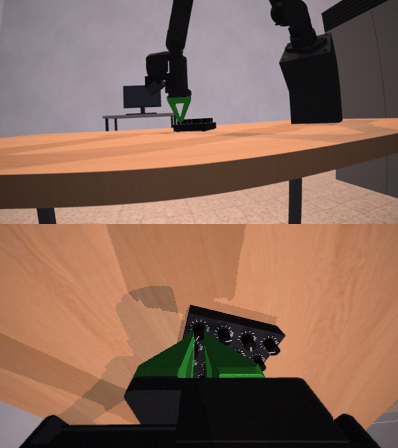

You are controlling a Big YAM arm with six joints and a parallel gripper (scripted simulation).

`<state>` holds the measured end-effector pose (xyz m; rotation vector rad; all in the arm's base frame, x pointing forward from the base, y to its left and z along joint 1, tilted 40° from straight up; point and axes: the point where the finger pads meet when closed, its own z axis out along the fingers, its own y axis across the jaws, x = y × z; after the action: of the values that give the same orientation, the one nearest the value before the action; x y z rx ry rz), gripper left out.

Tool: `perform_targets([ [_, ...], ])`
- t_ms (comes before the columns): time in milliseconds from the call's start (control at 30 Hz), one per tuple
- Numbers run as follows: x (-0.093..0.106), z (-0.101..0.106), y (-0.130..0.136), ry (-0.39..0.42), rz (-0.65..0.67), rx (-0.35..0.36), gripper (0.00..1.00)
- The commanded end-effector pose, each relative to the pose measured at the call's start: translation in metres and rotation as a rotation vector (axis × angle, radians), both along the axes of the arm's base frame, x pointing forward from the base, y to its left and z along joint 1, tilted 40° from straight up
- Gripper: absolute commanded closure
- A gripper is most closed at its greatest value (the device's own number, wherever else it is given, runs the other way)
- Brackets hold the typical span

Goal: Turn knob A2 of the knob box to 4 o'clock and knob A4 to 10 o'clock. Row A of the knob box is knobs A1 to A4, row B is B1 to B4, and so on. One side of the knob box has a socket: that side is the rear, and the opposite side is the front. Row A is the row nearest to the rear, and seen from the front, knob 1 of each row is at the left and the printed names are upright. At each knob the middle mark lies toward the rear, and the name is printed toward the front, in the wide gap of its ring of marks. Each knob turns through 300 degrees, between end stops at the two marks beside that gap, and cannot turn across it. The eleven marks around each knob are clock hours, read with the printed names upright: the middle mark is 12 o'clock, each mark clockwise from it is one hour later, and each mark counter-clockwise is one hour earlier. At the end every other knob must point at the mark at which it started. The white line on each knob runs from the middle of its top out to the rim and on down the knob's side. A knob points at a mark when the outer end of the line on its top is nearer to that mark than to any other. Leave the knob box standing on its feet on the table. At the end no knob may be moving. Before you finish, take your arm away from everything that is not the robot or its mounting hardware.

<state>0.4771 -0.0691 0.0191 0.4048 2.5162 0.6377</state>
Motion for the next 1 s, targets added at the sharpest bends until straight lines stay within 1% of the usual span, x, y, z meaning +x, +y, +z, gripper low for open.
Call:
perform_targets([
  [0, 0.0084, 0.0013, -0.0022, 0.018, -0.069, 0.039, 0.92],
  [300, 0.0084, 0.0012, -0.0022, 0.048, -0.133, 0.085, 0.92],
  [967, 0.0081, 0.0011, -0.0022, 0.061, -0.158, 0.103, 0.92],
])
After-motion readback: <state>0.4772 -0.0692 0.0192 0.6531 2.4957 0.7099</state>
